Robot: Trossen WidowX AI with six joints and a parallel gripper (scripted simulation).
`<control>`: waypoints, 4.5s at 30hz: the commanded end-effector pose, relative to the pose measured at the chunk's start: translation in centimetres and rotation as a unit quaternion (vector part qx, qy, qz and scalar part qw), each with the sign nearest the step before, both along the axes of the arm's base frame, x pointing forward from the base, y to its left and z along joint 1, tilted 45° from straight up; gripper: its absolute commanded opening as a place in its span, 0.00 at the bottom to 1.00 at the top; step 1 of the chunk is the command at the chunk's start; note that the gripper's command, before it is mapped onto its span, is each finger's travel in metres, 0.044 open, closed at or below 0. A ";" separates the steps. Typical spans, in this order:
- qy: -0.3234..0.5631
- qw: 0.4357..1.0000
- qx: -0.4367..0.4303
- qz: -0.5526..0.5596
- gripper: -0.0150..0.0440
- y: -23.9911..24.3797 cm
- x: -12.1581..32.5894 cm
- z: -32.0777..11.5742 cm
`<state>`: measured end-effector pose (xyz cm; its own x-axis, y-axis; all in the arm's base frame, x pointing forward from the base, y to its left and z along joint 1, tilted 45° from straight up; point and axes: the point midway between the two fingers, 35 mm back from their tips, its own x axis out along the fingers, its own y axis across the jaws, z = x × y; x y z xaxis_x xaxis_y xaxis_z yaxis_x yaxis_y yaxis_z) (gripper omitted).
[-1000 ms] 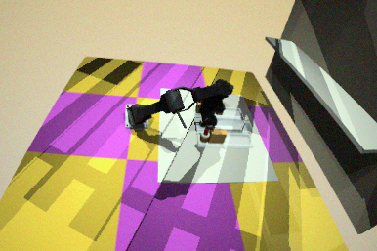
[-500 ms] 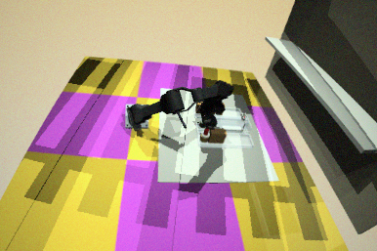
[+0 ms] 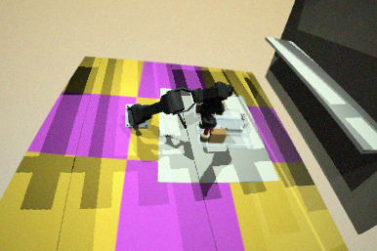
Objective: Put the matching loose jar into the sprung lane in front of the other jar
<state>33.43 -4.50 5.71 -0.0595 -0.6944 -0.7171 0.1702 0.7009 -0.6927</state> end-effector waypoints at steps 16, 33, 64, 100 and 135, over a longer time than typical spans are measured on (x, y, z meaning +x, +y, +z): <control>-0.004 1.000 -0.005 -0.001 0.25 -0.9 0.0 -0.4; -0.004 1.000 -0.005 -0.001 0.25 -1.0 0.0 -0.5; -0.004 1.000 -0.005 -0.001 0.25 -1.0 -0.3 -0.6; -0.004 1.000 -0.005 -0.001 0.25 -0.6 -1.0 -0.8; -0.004 1.000 -0.004 -0.001 0.71 1.3 -2.3 0.5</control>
<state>32.21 -3.45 6.31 -0.0497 -0.7033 -0.7092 0.1769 0.6926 -0.6993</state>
